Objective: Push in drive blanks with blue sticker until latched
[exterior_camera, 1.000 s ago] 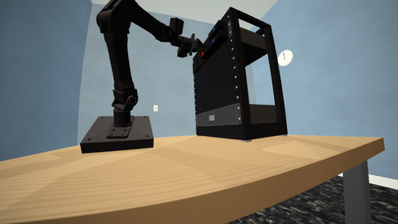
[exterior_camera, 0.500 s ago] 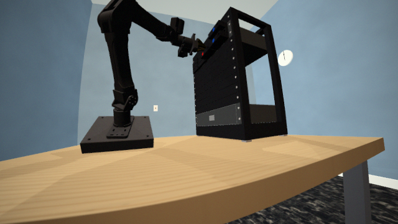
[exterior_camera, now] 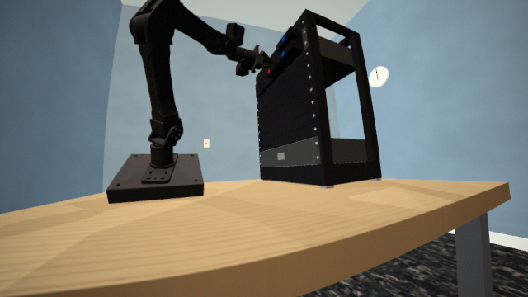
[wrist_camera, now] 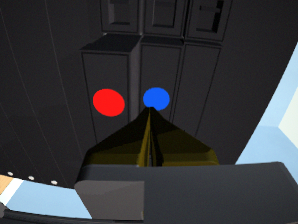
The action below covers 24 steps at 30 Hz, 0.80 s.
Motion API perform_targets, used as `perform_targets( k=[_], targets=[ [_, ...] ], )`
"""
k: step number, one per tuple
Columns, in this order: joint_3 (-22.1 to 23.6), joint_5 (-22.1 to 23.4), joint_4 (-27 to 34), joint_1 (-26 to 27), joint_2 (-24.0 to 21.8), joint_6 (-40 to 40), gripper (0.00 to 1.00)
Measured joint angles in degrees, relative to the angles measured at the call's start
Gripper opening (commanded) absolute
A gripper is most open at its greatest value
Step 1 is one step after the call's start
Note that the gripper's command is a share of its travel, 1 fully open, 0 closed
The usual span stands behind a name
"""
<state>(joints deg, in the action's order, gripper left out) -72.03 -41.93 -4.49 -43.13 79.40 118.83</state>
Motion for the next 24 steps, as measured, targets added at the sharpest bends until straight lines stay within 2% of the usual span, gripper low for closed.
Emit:
perform_targets(
  k=[24],
  targets=[
    [-1.33, 0.20, 1.29, 0.26, 0.68, 0.00, 0.00]
  ],
)
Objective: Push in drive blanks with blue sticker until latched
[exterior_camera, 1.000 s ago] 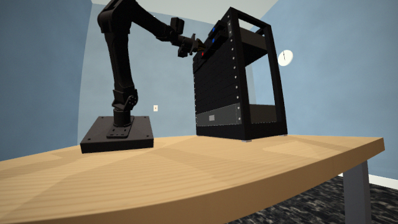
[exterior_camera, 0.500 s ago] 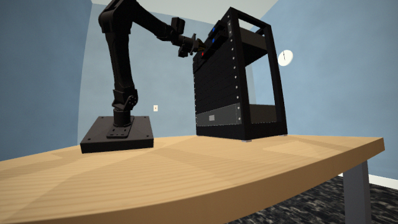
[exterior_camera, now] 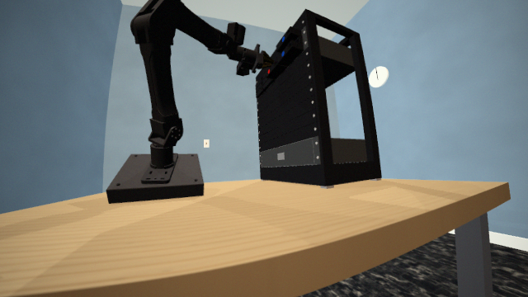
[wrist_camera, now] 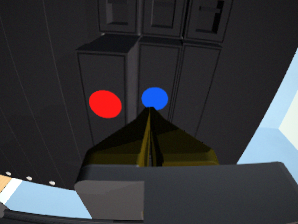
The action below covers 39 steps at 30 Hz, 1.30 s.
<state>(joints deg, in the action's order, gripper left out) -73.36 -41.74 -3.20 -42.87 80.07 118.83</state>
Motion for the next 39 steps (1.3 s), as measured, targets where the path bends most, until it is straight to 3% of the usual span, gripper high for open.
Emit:
perform_targets(
  k=[39],
  targets=[
    [-0.98, 0.24, 1.16, 0.24, 0.46, -0.02, 0.00]
  ],
)
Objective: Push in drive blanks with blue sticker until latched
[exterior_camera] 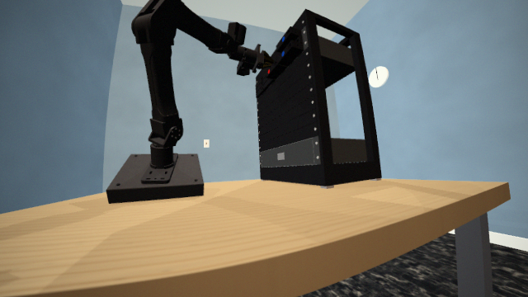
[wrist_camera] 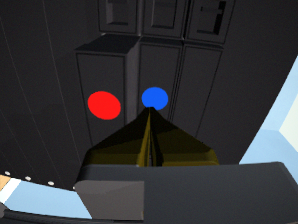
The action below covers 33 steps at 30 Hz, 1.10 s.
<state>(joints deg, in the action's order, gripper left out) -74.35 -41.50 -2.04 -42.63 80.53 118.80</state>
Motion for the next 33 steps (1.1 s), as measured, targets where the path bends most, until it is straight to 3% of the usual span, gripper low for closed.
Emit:
perform_targets(
  k=[33],
  targets=[
    [-1.14, 0.61, 0.70, 0.48, 0.72, -0.02, 0.00]
  ],
)
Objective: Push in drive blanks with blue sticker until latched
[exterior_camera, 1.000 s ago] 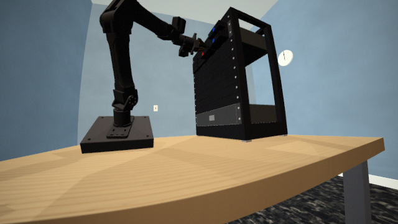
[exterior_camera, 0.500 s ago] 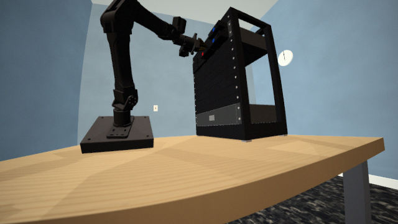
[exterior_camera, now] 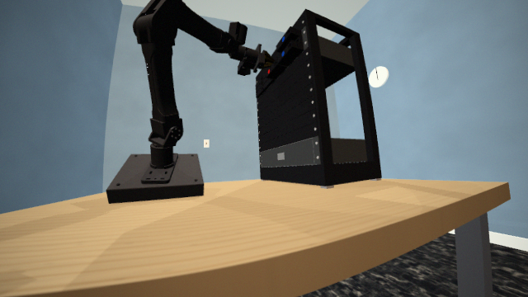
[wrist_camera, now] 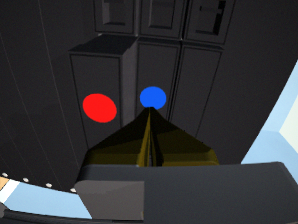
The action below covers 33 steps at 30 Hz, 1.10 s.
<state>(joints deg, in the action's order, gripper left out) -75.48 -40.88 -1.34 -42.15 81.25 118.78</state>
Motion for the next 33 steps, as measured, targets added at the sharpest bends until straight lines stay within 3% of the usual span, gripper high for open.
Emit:
perform_targets(
  k=[33],
  targets=[
    [-0.74, 0.46, 0.48, 0.39, 0.55, -0.02, 0.00]
  ],
)
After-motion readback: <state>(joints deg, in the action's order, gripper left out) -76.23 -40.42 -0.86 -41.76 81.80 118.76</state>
